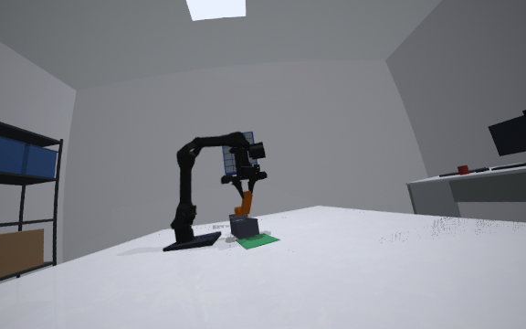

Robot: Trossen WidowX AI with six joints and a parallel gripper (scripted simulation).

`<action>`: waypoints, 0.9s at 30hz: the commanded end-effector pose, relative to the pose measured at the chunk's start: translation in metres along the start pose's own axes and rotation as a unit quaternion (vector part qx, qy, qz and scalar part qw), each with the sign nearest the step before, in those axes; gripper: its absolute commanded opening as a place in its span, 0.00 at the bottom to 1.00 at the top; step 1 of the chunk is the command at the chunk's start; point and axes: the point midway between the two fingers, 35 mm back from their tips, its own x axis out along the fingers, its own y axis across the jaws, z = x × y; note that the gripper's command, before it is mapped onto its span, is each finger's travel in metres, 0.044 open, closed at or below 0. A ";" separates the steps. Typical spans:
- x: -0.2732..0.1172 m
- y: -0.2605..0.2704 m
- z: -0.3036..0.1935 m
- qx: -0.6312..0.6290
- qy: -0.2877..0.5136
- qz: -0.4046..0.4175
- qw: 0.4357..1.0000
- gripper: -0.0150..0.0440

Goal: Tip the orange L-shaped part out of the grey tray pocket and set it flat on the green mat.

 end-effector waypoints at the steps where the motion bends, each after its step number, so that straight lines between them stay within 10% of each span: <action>1: 0.001 -0.002 0.018 -0.001 -0.001 -0.002 1.000 0.25; 27: 0.011 -0.008 0.084 0.000 -0.004 -0.003 1.000 0.25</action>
